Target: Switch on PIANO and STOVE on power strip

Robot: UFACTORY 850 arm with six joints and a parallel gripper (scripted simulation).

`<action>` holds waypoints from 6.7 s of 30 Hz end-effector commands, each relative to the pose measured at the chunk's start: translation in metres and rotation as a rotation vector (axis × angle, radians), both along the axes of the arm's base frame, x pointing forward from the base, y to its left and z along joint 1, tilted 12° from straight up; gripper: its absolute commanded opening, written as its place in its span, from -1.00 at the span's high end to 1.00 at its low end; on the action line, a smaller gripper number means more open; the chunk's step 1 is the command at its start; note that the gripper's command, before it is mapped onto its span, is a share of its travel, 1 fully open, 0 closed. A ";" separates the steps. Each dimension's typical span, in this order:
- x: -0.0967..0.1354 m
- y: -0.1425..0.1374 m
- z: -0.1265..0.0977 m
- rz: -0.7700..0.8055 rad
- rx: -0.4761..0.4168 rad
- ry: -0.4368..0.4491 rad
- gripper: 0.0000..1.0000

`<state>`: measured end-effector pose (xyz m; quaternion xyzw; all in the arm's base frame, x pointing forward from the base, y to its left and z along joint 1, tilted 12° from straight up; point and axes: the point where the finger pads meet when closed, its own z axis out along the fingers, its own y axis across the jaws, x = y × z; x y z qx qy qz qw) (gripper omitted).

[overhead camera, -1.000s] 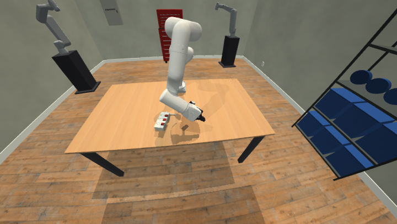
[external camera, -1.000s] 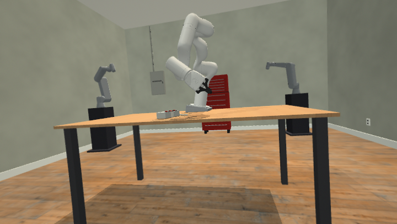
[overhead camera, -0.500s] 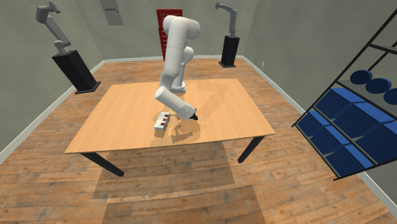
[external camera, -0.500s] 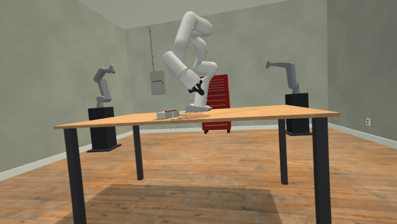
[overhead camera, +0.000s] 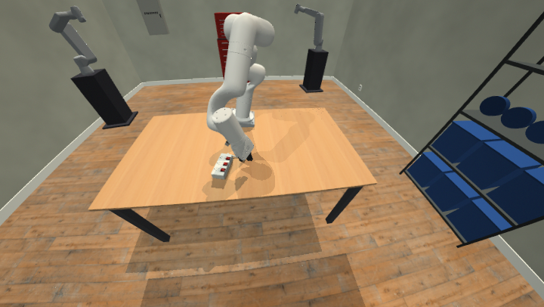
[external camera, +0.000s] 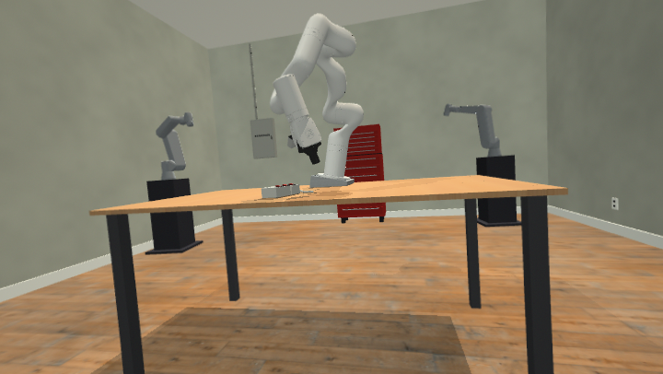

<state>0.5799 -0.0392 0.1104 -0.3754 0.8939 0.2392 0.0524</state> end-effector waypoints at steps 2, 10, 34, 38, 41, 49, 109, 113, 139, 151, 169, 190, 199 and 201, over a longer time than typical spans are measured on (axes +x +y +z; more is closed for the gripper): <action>-0.030 -0.041 -0.015 0.230 -0.219 -0.096 1.00; -0.050 -0.068 -0.026 0.387 -0.360 -0.158 1.00; -0.063 -0.088 -0.033 0.500 -0.458 -0.204 1.00; -0.063 -0.088 -0.033 0.500 -0.458 -0.204 1.00; -0.063 -0.088 -0.033 0.500 -0.458 -0.204 1.00; -0.063 -0.088 -0.033 0.500 -0.458 -0.204 1.00; -0.064 -0.078 -0.081 0.500 -0.457 -0.204 1.00; -0.064 -0.078 -0.081 0.500 -0.457 -0.204 1.00; -0.064 -0.078 -0.081 0.500 -0.457 -0.204 1.00; -0.064 -0.078 -0.081 0.500 -0.457 -0.204 1.00; -0.065 -0.087 -0.038 0.500 -0.458 -0.203 1.00; -0.065 -0.087 -0.034 0.500 -0.458 -0.203 1.00; -0.065 -0.087 -0.034 0.500 -0.458 -0.203 1.00; -0.065 -0.087 -0.034 0.500 -0.458 -0.203 1.00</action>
